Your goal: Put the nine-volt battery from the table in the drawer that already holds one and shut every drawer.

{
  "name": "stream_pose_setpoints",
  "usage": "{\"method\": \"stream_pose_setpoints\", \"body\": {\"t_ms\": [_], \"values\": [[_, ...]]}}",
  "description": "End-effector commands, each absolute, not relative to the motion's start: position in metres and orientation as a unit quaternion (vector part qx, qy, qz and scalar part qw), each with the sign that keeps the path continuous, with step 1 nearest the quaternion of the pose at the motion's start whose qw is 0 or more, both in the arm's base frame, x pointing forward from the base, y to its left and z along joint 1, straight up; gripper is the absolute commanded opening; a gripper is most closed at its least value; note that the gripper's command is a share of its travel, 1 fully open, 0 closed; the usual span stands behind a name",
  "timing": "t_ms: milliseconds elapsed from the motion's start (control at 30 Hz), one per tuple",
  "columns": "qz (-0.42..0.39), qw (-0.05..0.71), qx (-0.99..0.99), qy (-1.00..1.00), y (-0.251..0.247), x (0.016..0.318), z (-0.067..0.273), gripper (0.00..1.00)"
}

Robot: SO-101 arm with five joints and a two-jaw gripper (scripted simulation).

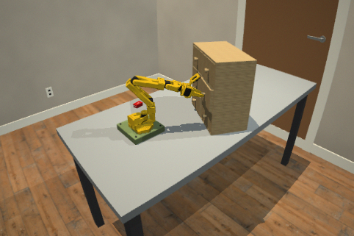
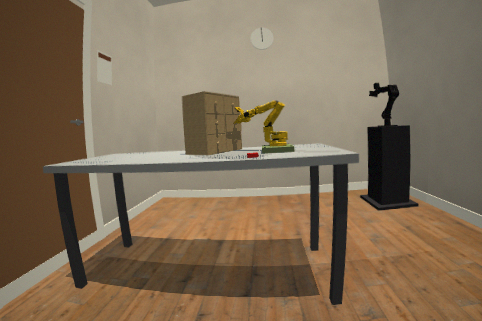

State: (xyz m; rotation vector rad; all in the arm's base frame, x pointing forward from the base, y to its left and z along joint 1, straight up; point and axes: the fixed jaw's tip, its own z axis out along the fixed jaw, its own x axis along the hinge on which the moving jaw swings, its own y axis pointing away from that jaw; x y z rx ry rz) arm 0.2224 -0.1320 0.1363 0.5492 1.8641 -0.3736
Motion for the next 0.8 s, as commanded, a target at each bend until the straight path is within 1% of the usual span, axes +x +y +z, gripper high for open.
{"method": "stream_pose_setpoints", "body": {"t_ms": [0, 767], "values": [[-0.158, 0.55, 0.229, 0.787, -0.1301, 0.2206, 0.1372, 0.0], [-0.159, 0.55, 0.23, 0.787, -0.1255, 0.2122, 0.1372, 0.0]]}}
